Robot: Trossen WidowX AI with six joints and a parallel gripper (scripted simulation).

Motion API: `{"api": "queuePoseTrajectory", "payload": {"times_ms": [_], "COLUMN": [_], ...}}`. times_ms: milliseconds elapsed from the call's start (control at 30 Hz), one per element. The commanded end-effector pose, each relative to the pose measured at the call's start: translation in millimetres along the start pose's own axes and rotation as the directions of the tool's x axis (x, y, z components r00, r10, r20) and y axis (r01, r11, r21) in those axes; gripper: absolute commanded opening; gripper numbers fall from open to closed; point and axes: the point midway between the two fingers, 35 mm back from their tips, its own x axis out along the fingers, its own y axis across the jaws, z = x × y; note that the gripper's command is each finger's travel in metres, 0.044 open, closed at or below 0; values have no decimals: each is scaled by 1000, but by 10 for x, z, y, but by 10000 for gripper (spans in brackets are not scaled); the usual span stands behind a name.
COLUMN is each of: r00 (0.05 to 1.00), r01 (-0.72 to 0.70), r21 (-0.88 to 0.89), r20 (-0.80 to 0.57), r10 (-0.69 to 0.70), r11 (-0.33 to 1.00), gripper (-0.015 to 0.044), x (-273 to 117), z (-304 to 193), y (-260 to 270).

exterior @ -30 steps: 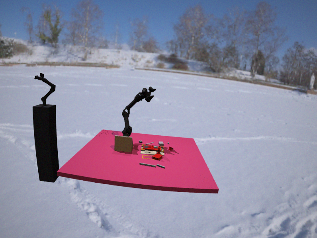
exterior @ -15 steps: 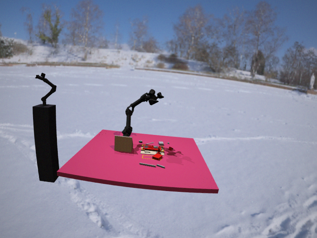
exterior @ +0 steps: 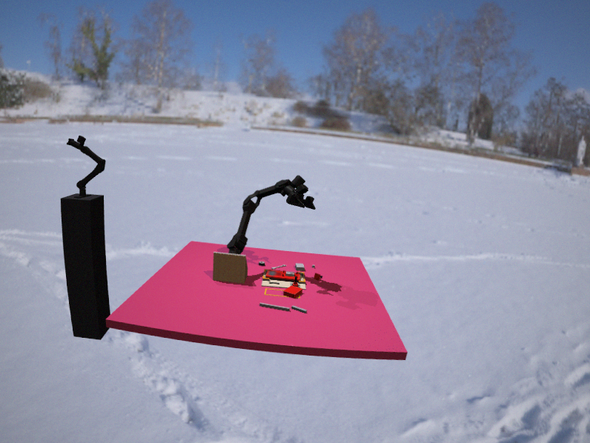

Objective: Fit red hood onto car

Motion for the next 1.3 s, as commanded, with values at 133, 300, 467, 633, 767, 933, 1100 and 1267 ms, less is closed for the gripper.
{"api": "queuePoseTrajectory", "payload": {"times_ms": [133, 300, 467, 633, 767, 933, 1100, 1267], "r00": [947, 890, 818, 722, 642, 543, 439, 363], "r01": [-162, -287, -447, -636, -750, -840, -877, -871], "r21": [-439, -546, -616, -635, -605, -539, -457, -400], "r20": [-322, -455, -575, -691, -764, -833, -887, -915], "r10": [14, 10, 18, 46, 71, 106, 144, 174], "r11": [884, 787, 649, 438, 267, 61, -145, -287], "gripper": [440, 440, 440, 440, 440, 440, 440, 440], "x": [866, 1164, 1423, 1675, 1826, 1972, 2084, 2135], "z": [-667, -1038, -1406, -1811, -2118, -2468, -2824, -3093], "y": [-125, -206, -283, -365, -429, -474, -523, -618]}}
